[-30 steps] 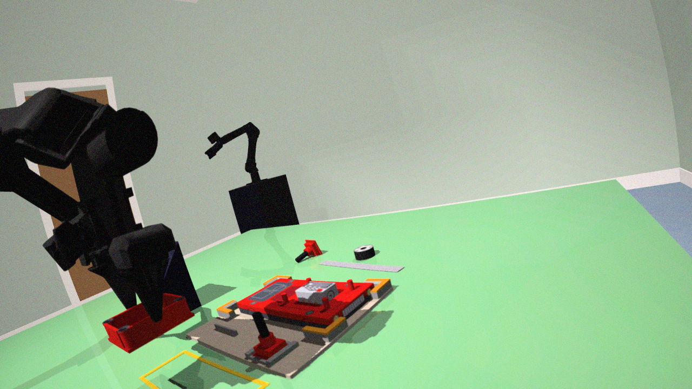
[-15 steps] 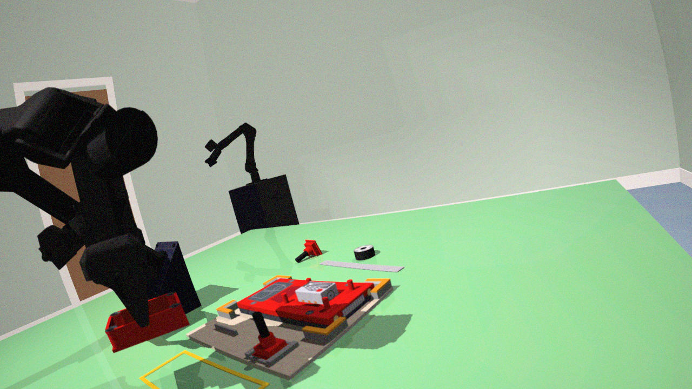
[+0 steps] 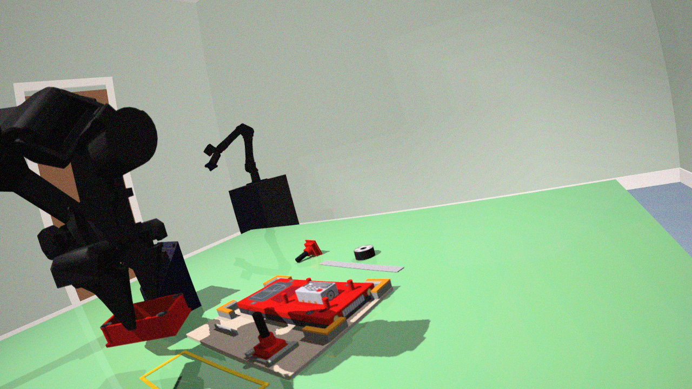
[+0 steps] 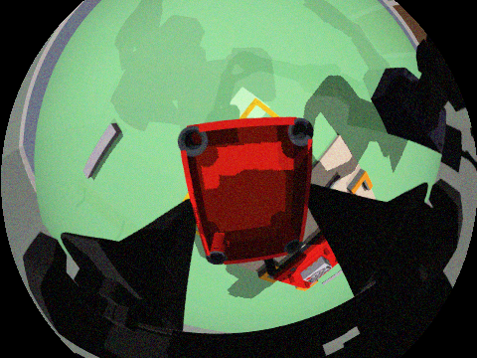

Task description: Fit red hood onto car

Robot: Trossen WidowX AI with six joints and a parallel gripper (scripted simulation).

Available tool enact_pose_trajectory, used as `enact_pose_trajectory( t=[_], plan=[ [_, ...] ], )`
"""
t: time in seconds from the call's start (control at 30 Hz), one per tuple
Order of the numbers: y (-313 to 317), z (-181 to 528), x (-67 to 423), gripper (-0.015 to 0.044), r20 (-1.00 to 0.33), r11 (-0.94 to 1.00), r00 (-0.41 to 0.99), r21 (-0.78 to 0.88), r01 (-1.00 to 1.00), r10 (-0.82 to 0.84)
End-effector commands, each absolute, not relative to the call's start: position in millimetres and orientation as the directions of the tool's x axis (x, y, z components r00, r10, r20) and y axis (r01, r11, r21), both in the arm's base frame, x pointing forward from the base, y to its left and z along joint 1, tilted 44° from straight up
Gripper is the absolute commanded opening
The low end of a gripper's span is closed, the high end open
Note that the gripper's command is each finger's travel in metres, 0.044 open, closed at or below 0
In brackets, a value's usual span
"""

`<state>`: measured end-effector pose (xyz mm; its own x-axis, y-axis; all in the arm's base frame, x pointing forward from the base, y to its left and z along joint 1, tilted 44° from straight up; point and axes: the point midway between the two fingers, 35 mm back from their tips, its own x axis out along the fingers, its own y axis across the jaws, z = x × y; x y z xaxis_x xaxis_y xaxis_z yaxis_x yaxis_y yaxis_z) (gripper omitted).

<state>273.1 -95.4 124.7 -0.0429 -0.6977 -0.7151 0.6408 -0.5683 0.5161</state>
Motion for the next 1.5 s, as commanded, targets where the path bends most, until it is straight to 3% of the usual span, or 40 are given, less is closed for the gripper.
enact_pose_trajectory(
  t=[0.0,0.57,1.47],
  plan=[
    [-95,125,273,0.0,-0.715,-0.615,-0.043,0.566,0.549,-0.698],
    [-95,126,273,0.0,-0.715,-0.715,-0.044,0.692,0.098,-0.698],
    [-149,71,269,0.0,-0.713,-0.712,-0.045,0.701,-0.034,-0.7]
  ],
)
